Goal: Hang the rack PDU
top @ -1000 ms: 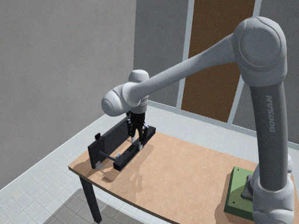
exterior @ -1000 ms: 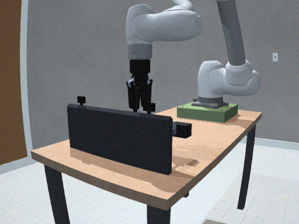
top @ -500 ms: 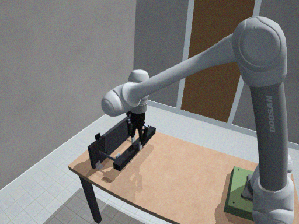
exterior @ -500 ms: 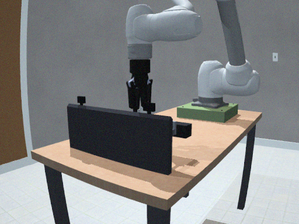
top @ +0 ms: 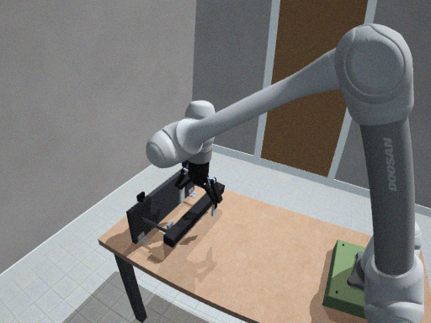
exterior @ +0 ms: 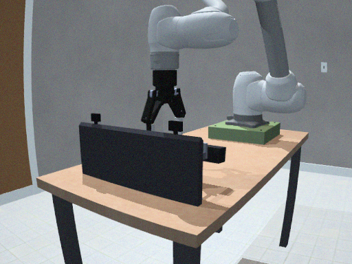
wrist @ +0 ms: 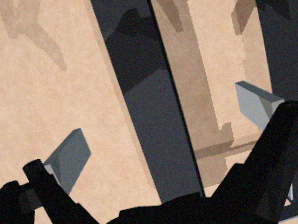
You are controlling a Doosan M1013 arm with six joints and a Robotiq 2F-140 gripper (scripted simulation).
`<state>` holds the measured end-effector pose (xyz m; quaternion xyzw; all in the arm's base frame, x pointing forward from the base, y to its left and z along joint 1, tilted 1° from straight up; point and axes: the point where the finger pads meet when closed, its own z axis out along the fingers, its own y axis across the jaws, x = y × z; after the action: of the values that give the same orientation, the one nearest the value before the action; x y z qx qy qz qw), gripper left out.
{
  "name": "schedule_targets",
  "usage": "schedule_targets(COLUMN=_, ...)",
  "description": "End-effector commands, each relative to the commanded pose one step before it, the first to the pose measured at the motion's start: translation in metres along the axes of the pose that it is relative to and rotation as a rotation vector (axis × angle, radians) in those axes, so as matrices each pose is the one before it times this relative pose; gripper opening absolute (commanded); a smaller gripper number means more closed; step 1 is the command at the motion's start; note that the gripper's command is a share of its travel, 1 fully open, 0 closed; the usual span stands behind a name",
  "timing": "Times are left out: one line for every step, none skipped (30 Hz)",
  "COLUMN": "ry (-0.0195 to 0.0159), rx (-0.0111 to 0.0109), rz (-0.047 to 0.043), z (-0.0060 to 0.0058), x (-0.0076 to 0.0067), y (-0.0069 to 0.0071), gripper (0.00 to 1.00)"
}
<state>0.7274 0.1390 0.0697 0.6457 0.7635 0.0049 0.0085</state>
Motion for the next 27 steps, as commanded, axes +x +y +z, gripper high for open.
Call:
schedule_targets(ry=0.00018, rx=-0.00014, rz=-0.00002, z=-0.00016, x=0.00003, y=0.0, gripper=1.0)
schedule_targets(ry=0.0, rx=0.0, rz=0.0, z=0.0, x=0.0, y=0.0, gripper=1.0)
schedule_targets(ry=0.0, rx=0.0, rz=0.0, z=0.0, x=0.0, y=0.0, gripper=1.0)
schedule_targets(ry=0.0, rx=0.0, rz=0.0, z=0.0, x=0.0, y=0.0, gripper=1.0)
schedule_targets(ry=0.0, rx=0.0, rz=0.0, z=0.0, x=0.0, y=0.0, gripper=1.0)
schedule_targets(ry=0.0, rx=0.0, rz=0.0, z=0.0, x=0.0, y=0.0, gripper=1.0)
schedule_targets(ry=0.0, rx=0.0, rz=0.0, z=0.0, x=0.0, y=0.0, gripper=1.0)
schedule_targets(ry=0.0, rx=0.0, rz=0.0, z=0.0, x=0.0, y=0.0, gripper=1.0)
schedule_targets(ry=0.0, rx=0.0, rz=0.0, z=0.0, x=0.0, y=0.0, gripper=1.0)
schedule_targets(ry=0.0, rx=0.0, rz=0.0, z=0.0, x=0.0, y=0.0, gripper=1.0)
schedule_targets(ry=0.0, rx=0.0, rz=0.0, z=0.0, x=0.0, y=0.0, gripper=1.0)
schedule_targets(ry=0.0, rx=0.0, rz=0.0, z=0.0, x=0.0, y=0.0, gripper=1.0)
schedule_targets(ry=0.0, rx=0.0, rz=0.0, z=0.0, x=0.0, y=0.0, gripper=1.0)
schedule_targets(ry=0.0, rx=0.0, rz=0.0, z=0.0, x=0.0, y=0.0, gripper=1.0)
schedule_targets(ry=0.0, rx=0.0, rz=0.0, z=0.0, x=0.0, y=0.0, gripper=1.0)
schedule_targets(ry=0.0, rx=0.0, rz=0.0, z=0.0, x=0.0, y=0.0, gripper=1.0)
schedule_targets(ry=0.0, rx=0.0, rz=0.0, z=0.0, x=0.0, y=0.0, gripper=1.0)
schedule_targets(ry=0.0, rx=0.0, rz=0.0, z=0.0, x=0.0, y=0.0, gripper=1.0)
schedule_targets(ry=0.0, rx=0.0, rz=0.0, z=-0.00004, x=0.0, y=0.0, gripper=1.0)
schedule_targets(ry=0.0, rx=0.0, rz=0.0, z=-0.00027, x=0.0, y=0.0, gripper=1.0)
schedule_targets(ry=0.0, rx=0.0, rz=0.0, z=-0.00067, x=0.0, y=0.0, gripper=1.0)
schedule_targets(ry=0.0, rx=0.0, rz=0.0, z=-0.00119, x=0.0, y=0.0, gripper=1.0)
schedule_targets(ry=0.0, rx=0.0, rz=0.0, z=-0.00177, x=0.0, y=-0.00001, gripper=1.0)
schedule_targets(ry=0.0, rx=0.0, rz=0.0, z=-0.00241, x=0.0, y=0.0, gripper=1.0)
schedule_targets(ry=0.0, rx=0.0, rz=0.0, z=-0.00303, x=0.0, y=0.0, gripper=1.0)
schedule_targets(ry=0.0, rx=0.0, rz=0.0, z=-0.00362, x=0.0, y=0.0, gripper=1.0)
schedule_targets(ry=0.0, rx=0.0, rz=0.0, z=-0.00414, x=0.0, y=0.0, gripper=1.0)
